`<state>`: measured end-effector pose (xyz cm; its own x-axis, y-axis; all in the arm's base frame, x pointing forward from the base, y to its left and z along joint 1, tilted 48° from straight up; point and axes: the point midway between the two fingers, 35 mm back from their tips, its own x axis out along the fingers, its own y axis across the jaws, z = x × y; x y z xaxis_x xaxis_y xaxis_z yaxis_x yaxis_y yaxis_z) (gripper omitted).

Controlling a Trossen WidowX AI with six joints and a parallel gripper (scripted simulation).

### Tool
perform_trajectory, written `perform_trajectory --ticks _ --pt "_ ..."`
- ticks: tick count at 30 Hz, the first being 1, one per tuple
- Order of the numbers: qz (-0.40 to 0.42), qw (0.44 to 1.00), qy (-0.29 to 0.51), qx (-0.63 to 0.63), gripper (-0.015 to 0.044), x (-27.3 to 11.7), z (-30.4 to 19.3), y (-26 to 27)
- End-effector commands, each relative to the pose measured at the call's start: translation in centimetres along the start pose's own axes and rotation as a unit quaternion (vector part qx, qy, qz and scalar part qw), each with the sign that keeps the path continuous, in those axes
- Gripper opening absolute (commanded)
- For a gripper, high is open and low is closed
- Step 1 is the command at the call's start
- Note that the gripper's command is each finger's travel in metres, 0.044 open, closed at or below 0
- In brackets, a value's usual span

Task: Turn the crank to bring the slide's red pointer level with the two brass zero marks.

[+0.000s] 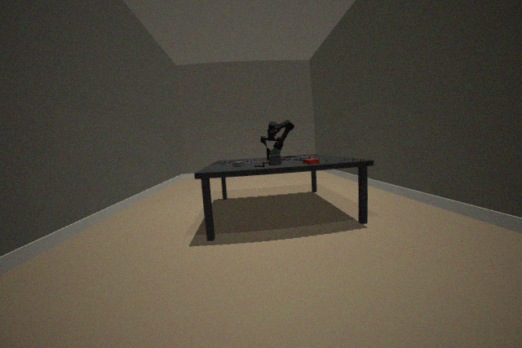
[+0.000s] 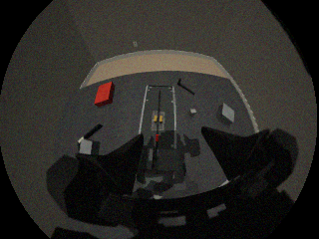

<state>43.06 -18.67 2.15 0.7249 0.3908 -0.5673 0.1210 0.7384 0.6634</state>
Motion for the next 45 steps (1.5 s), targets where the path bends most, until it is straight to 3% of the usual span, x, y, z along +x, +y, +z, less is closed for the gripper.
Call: perform_trajectory --ticks 1,14,36,45 --pt "-0.002 1.0 0.0 0.001 0.044 0.0 0.0 0.0" --pt "-0.001 1.0 0.0 0.0 0.044 -3.8 3.2 -0.5" --pt "-0.015 0.996 -0.027 0.081 0.044 -11.6 -4.9 2.6" --pt "-0.015 0.996 -0.029 0.087 0.044 -11.2 -6.2 2.8"
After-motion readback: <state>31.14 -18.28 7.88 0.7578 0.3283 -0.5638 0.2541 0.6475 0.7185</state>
